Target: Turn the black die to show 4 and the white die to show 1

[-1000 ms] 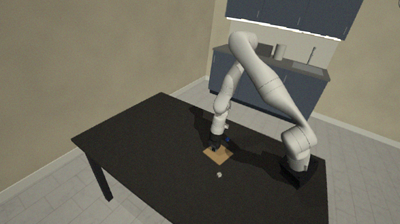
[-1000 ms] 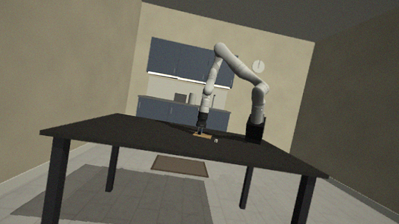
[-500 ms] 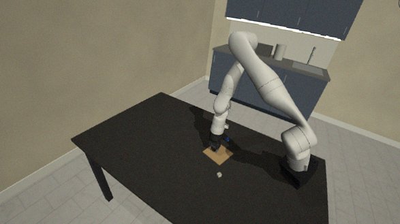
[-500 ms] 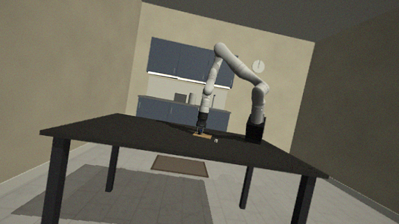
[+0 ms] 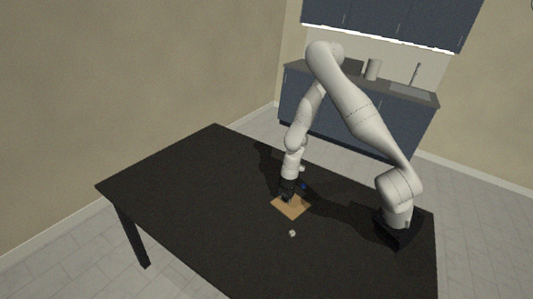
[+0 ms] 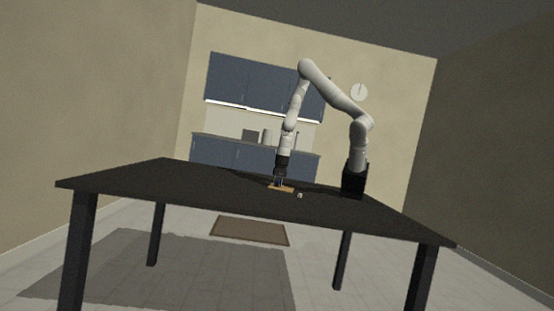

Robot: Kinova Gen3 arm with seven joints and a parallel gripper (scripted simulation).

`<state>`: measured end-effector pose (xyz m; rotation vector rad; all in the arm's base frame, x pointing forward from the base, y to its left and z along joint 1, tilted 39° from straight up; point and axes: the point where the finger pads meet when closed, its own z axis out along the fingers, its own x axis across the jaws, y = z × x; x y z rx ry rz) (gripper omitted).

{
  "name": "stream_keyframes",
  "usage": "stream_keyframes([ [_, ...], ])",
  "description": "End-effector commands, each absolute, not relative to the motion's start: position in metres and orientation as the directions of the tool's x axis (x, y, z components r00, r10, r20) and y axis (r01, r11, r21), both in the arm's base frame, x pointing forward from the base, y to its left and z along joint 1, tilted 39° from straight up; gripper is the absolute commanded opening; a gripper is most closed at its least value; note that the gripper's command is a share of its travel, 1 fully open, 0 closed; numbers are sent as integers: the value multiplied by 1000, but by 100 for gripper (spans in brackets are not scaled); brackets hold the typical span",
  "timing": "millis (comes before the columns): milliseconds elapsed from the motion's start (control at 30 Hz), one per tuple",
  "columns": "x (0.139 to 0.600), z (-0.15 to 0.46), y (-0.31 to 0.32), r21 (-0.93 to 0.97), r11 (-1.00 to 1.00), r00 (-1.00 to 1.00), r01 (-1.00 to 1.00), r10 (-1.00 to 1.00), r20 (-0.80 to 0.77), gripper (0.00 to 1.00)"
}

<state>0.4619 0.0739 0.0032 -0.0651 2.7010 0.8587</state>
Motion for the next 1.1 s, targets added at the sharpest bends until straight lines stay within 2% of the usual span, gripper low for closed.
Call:
stream_keyframes([
  [0, 462, 10, 66, 554, 822, -951, -131, 55, -305, 70],
  [533, 443, 62, 28, 554, 822, -951, -131, 55, -305, 70],
  [867, 440, 70, 22, 554, 822, -951, -131, 55, -305, 70],
  [900, 440, 70, 22, 554, 822, -951, -131, 55, -305, 100],
  [1067, 440, 70, 22, 554, 822, -951, -131, 55, -305, 100],
])
